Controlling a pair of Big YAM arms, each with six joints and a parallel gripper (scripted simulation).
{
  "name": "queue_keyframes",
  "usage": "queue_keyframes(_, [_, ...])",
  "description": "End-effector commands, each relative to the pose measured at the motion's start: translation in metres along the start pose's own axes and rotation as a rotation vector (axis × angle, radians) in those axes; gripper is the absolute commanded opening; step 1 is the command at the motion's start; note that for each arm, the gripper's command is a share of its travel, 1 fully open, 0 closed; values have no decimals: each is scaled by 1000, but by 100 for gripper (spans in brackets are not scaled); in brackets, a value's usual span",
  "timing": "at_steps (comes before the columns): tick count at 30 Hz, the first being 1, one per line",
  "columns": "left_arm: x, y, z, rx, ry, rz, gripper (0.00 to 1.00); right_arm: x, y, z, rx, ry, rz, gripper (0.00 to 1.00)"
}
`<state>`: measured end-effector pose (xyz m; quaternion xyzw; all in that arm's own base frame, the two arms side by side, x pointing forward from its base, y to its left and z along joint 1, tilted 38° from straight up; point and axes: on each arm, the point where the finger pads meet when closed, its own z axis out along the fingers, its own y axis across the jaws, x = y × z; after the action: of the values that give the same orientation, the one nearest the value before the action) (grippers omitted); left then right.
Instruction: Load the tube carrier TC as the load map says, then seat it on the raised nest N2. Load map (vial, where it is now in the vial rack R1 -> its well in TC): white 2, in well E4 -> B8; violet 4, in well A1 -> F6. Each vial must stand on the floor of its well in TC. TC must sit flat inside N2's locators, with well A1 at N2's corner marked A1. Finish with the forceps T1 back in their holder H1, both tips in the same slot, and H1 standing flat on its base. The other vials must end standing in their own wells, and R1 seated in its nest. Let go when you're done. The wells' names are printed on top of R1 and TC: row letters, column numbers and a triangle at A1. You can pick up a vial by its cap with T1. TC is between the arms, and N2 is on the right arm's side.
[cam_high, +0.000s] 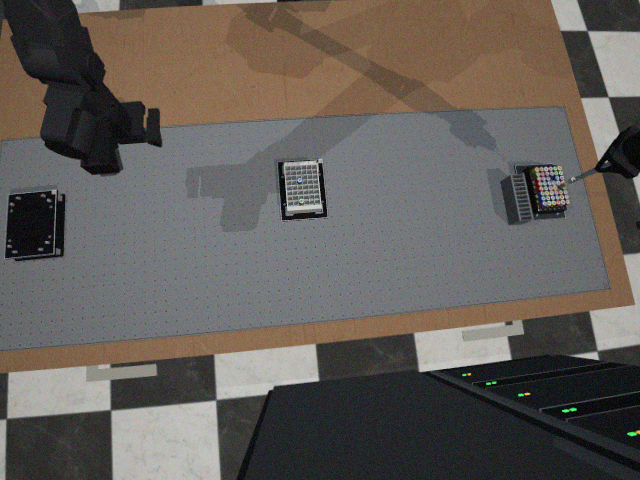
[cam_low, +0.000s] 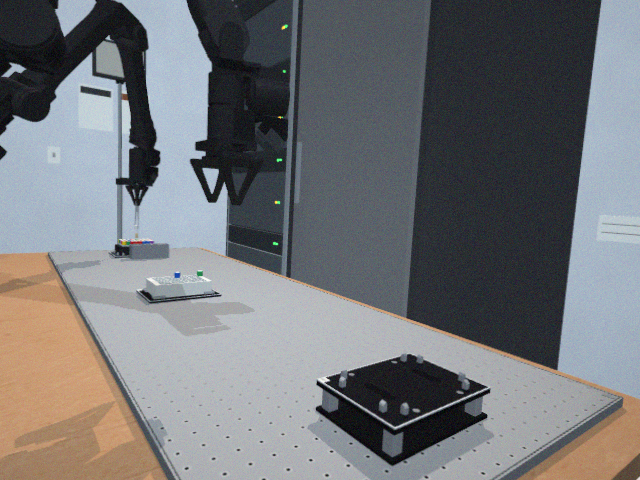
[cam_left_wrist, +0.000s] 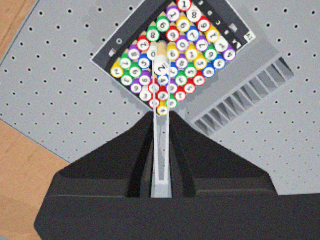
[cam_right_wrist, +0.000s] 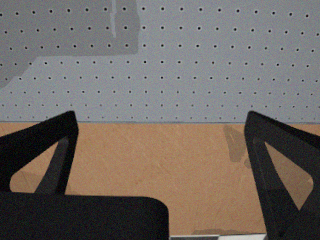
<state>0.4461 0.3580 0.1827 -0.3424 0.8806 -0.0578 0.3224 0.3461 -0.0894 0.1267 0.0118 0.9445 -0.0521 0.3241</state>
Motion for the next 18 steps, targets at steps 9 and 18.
queue_keyframes(9, [1, 10, -14, -5, 9, -23, 9, -9, -2, -4, 6, -17, 2, 100])
queue_keyframes(18, [0, 13, -5, -5, 16, -31, 9, -9, -2, -4, 6, -17, 2, 100])
